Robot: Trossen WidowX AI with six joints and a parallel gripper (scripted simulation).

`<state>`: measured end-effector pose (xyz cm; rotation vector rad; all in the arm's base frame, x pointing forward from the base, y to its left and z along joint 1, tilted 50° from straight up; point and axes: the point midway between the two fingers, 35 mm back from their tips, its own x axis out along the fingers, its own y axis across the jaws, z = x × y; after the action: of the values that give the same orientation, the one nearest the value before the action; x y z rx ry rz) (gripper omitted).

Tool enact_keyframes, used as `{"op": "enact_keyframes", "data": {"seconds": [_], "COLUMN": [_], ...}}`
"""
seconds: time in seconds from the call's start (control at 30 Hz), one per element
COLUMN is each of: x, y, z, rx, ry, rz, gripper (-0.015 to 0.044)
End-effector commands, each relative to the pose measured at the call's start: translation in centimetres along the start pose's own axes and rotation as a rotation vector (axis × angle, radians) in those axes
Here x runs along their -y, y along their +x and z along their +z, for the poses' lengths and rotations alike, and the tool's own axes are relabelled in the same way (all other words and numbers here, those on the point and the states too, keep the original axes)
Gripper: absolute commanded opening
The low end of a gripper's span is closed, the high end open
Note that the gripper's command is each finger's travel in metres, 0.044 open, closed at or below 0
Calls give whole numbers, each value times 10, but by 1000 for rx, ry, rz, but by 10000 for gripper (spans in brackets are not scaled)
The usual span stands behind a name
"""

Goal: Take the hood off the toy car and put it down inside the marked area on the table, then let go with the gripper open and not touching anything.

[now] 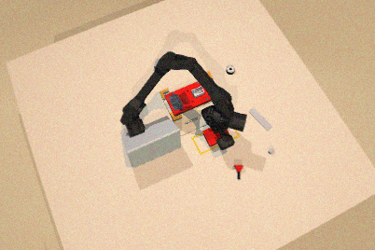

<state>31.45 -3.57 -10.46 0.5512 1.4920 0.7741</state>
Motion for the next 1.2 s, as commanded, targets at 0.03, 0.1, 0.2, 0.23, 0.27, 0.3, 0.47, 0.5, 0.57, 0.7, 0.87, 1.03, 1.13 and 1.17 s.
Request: {"op": "enact_keyframes", "data": {"seconds": [0.03,0.1,0.2,0.23,0.27,0.3,0.47,0.5,0.57,0.7,0.87,1.03,1.13,1.17], "x": [-1,-1,-1,-1,-1,-1,-1,-1,-1,-1,-1,-1,-1,-1], "y": [2,3,5,5,6,6,9,9,10,12,14,17,18,19], "z": [0,0,0,0,0,0,0,0,0,0,0,0,0,0], "rx": [2,2,2,2,2,2,2,2,2,2,2,2,2,2], "ry": [4,4,4,4,4,4,4,4,4,4,4,4,4,4], "rz": [4,4,4,4,4,4,4,4,4,5,5,5,5,5], "gripper": [0,0,0,0,0,0,0,0,0,0,0,0,0,0]}}
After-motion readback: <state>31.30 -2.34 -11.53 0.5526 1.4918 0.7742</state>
